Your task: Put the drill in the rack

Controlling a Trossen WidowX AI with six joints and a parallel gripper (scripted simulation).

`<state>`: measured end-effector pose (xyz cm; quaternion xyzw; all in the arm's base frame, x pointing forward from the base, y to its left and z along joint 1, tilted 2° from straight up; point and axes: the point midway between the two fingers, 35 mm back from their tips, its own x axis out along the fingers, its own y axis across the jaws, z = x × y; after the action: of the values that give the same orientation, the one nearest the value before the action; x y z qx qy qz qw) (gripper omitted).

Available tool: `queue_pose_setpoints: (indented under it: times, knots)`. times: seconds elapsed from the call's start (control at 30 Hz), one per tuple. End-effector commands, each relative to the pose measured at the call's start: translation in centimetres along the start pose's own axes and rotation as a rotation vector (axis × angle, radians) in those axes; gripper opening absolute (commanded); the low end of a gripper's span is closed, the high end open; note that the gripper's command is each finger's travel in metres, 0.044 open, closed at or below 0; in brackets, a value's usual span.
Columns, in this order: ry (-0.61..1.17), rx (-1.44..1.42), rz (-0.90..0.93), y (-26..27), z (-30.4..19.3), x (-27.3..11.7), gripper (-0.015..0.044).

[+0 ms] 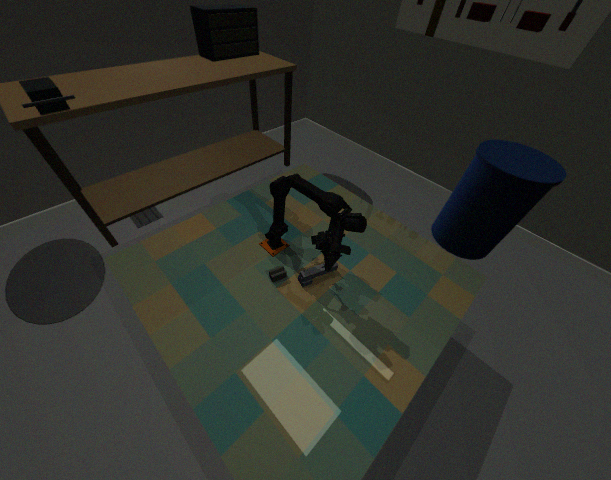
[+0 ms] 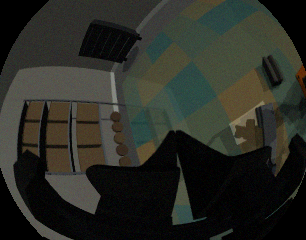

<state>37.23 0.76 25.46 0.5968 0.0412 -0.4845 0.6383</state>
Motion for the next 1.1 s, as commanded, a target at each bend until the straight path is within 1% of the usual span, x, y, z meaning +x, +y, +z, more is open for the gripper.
queue_pose_setpoints:
  times: [0.0, 0.13, 0.27, 0.43, 1.07]
  knots:
    - [0.221, -0.641, -0.202, -5.3, -2.7, 0.2, 0.0000]
    - [0.454, -1.066, -0.279, -8.8, -4.0, -0.8, 0.0000]
    - [0.737, -1.445, -0.291, -12.0, -4.9, -2.4, 0.0000]
    - [1.011, -1.721, -0.236, -14.5, -5.4, -4.3, 0.0000]
    - [1.012, -1.721, -0.223, -14.2, -5.5, -4.4, 0.0000]
